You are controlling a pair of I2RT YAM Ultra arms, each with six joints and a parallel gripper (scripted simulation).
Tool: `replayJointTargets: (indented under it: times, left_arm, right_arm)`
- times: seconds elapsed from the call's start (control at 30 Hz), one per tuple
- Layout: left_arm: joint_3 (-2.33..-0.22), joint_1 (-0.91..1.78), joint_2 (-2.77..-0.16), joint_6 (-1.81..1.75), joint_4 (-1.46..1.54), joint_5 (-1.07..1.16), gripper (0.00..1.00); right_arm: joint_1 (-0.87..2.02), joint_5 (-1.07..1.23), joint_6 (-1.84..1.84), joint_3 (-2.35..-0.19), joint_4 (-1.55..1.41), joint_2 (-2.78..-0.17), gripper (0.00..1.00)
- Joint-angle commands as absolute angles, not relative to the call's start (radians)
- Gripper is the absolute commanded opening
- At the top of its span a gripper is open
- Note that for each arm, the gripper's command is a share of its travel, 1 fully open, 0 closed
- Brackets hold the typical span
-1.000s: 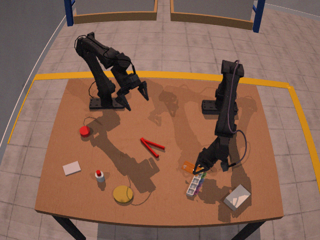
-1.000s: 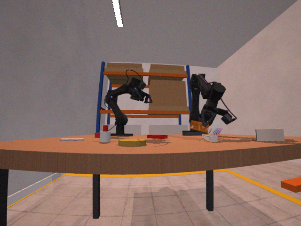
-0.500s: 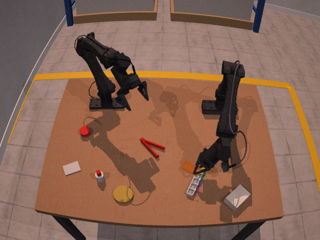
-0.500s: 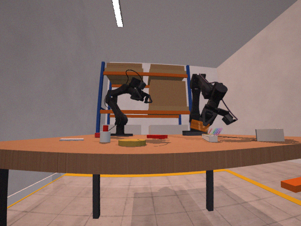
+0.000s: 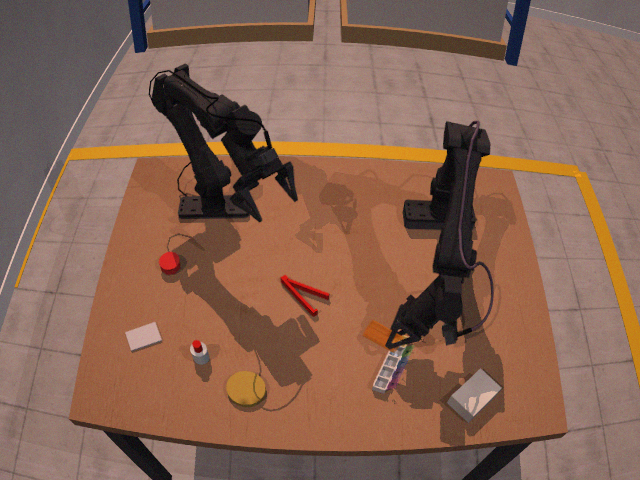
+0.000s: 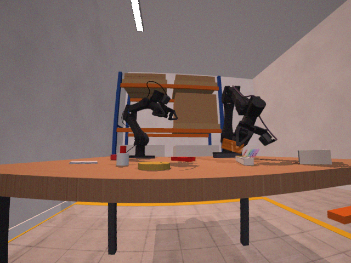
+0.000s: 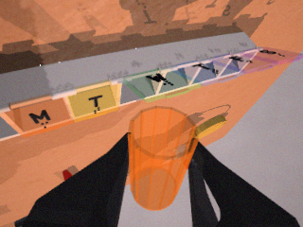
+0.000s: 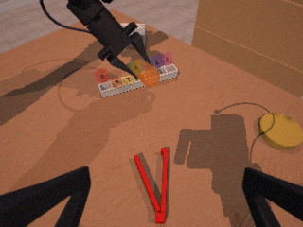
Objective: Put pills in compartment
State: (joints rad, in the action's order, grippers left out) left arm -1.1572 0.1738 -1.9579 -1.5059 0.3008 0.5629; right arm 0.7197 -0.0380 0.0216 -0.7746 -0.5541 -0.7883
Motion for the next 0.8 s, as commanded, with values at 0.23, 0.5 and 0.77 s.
replayJointTargets:
  times: [0.23,0.5,0.77]
  left_arm:
    - [-1.192,0.144,-1.979,-1.511,0.332,0.623,0.36]
    - [-1.193,0.146,-1.975,-1.511,0.333,0.624,0.36]
    - [-1.183,0.150,-1.972,-1.509,0.321,0.615,0.36]
  right_arm:
    - [0.726,-0.047,0.019,-0.760,-0.551,-0.789,1.00]
    - [0.726,-0.047,0.019,-0.760,-0.551,-0.789,1.00]
    - [0.726,-0.047,0.019,-0.760,-0.551,-0.789,1.00]
